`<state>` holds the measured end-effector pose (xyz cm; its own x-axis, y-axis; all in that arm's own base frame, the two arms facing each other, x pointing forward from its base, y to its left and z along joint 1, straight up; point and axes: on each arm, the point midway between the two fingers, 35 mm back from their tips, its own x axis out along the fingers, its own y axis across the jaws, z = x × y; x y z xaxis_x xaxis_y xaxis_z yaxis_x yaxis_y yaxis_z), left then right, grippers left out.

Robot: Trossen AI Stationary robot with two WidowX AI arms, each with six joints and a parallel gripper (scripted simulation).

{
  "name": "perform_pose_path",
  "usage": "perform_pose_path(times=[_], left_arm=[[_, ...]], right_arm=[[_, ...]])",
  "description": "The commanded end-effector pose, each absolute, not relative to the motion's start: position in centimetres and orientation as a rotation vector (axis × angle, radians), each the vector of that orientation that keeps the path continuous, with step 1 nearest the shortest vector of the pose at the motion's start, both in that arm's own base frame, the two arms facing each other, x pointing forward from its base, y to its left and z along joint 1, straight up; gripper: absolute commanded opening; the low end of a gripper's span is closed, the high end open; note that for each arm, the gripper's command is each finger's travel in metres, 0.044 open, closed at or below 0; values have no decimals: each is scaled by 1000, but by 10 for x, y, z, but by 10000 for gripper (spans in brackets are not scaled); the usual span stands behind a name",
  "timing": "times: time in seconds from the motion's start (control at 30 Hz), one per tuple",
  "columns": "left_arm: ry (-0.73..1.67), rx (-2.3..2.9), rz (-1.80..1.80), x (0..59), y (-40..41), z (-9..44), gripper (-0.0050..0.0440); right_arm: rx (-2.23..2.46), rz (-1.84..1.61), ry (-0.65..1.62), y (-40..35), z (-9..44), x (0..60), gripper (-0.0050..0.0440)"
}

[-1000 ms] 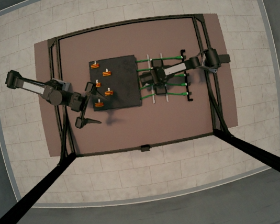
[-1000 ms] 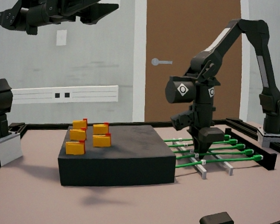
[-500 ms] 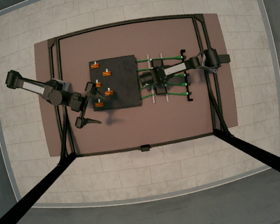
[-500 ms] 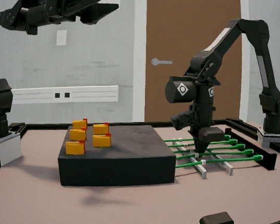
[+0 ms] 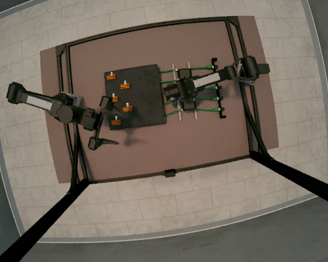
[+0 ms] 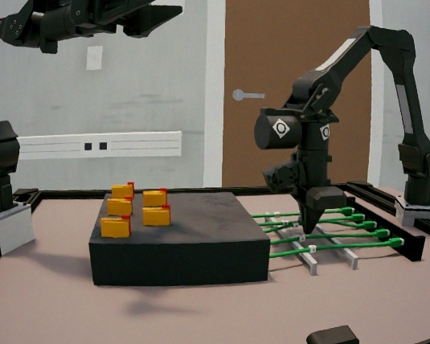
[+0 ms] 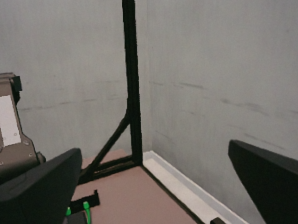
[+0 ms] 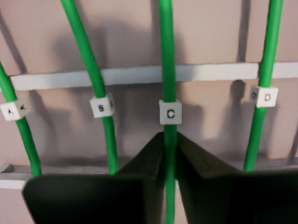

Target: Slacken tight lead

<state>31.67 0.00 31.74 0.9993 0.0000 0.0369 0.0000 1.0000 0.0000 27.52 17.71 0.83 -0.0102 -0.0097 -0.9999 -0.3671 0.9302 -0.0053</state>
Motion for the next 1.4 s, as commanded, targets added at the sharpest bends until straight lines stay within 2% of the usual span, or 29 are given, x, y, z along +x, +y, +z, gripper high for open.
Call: perform_pose_path(times=[0.0, 0.03, 1.13, 1.17, 1.37], left_arm=[[-51, 0, 0, 316, 0, 323, 440], [-51, 0, 0, 316, 0, 323, 440], [-51, 0, 0, 316, 0, 323, 440], [-51, 0, 0, 316, 0, 323, 440], [-51, 0, 0, 316, 0, 323, 440]], right_arm=[[-290, 298, 1532, 180, 19, 280, -50], [-294, 295, 1542, 179, 35, 278, -50], [-301, 290, 1561, 177, 48, 275, -50], [-312, 281, 1591, 173, -1, 270, -50], [-312, 281, 1591, 173, -1, 270, -50]])
